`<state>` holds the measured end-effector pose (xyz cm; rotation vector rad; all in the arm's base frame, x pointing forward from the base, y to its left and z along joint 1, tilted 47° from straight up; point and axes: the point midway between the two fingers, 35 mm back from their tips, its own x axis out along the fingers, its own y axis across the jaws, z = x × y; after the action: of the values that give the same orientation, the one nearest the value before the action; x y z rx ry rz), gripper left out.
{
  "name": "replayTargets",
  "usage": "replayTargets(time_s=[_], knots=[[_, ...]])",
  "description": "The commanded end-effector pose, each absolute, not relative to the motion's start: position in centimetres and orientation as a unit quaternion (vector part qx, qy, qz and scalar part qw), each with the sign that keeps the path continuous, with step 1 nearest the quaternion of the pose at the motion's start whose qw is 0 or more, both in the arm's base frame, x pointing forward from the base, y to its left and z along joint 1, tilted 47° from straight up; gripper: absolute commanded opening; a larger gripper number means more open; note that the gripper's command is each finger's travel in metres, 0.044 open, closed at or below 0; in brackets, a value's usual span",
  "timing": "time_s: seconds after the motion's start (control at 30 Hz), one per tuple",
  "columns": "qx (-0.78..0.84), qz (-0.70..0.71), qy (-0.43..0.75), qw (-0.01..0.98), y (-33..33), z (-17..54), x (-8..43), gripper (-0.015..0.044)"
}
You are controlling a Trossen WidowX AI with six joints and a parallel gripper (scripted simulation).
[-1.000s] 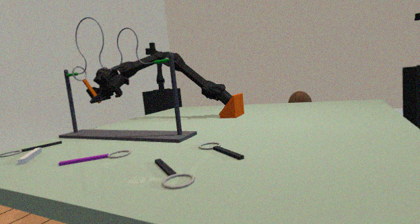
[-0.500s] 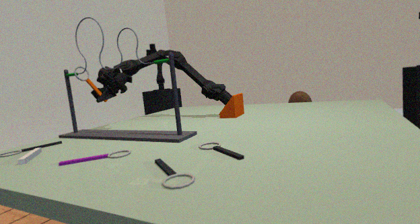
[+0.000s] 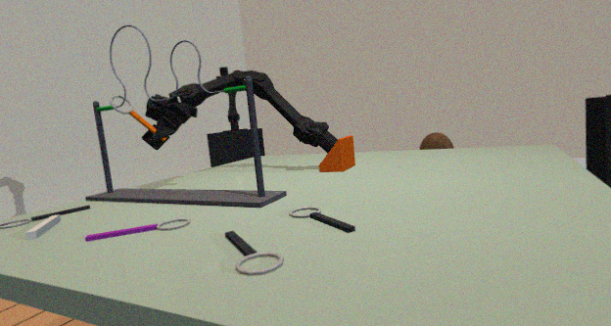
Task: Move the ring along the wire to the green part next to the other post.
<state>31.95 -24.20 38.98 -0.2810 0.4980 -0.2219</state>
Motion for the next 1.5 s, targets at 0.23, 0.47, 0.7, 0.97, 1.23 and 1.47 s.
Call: replayTargets(time_s=[0.23, 0.47, 0.7, 0.97, 1.23, 1.47], knots=[[-0.005, -0.071, 0.238, 0.969, -20.1, 38.2, 32.5, -0.0150], [0.079, -0.048, 0.232, 0.968, -17.6, 38.3, 32.8, -0.0150], [0.163, -0.024, 0.224, 0.961, -15.1, 38.8, 33.1, -0.0150], [0.258, 0.003, 0.213, 0.943, -12.4, 40.0, 33.5, -0.0150], [0.349, 0.030, 0.200, 0.915, -10.0, 41.7, 33.7, -0.0150], [0.422, 0.051, 0.188, 0.885, -8.3, 43.5, 33.9, -0.0150]])
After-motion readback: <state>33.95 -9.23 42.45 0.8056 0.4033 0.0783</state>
